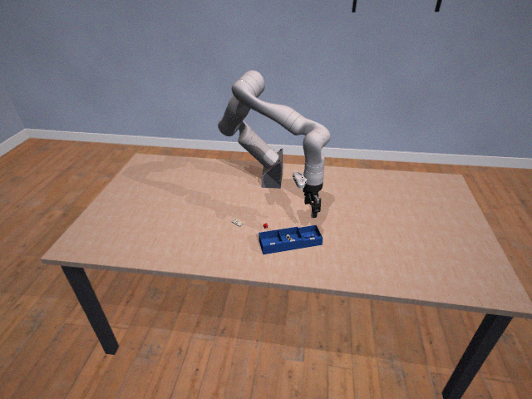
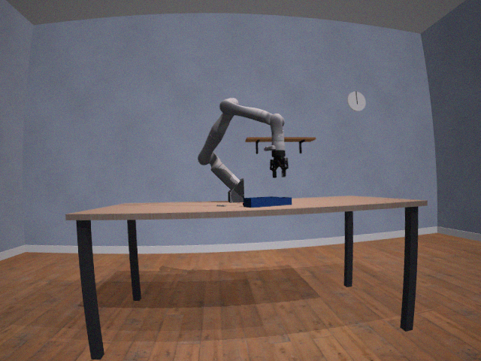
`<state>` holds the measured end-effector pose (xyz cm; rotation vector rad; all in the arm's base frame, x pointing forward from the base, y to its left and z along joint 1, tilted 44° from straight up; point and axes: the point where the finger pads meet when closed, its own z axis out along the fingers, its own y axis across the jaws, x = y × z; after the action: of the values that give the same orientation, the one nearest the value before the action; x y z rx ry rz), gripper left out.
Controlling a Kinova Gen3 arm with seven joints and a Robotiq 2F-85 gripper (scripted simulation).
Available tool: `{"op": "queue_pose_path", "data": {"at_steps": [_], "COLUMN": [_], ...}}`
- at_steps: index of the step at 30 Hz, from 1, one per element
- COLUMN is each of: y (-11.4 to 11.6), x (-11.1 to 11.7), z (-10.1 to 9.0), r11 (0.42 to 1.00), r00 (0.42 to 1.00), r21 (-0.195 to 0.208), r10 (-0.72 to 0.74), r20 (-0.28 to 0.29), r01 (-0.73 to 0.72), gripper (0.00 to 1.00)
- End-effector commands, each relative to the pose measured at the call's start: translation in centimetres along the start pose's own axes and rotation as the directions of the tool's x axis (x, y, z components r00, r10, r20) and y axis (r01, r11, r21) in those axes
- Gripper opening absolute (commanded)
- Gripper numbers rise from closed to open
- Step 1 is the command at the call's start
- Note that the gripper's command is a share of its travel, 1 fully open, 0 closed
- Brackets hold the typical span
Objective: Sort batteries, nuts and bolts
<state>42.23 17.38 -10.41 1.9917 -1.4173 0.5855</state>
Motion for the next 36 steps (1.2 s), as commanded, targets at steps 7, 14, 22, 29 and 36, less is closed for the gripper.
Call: {"op": "queue_pose_path", "data": {"at_steps": [7, 14, 22, 29, 36], "y": [-0.3, -0.3, -0.3, -0.3, -0.3], "x": [-0.1, -0.1, -0.1, -0.1, -0.1], "z": [-3.3, -6.1, -6.4, -6.4, -6.4], "r11": [1.000, 1.000, 1.000, 1.000, 1.000], "r00": [1.000, 1.000, 1.000, 1.000, 1.000], "r21": [0.013, 0.013, 0.013, 0.013, 0.013], "r10": [0.001, 0.001, 0.001, 0.001, 0.002], "r20": [0.006, 0.006, 0.006, 0.006, 0.006], "r01": [-0.002, -0.002, -0.002, -0.002, -0.002], "gripper": [1.00, 1.00, 1.00, 1.00, 1.00]}}
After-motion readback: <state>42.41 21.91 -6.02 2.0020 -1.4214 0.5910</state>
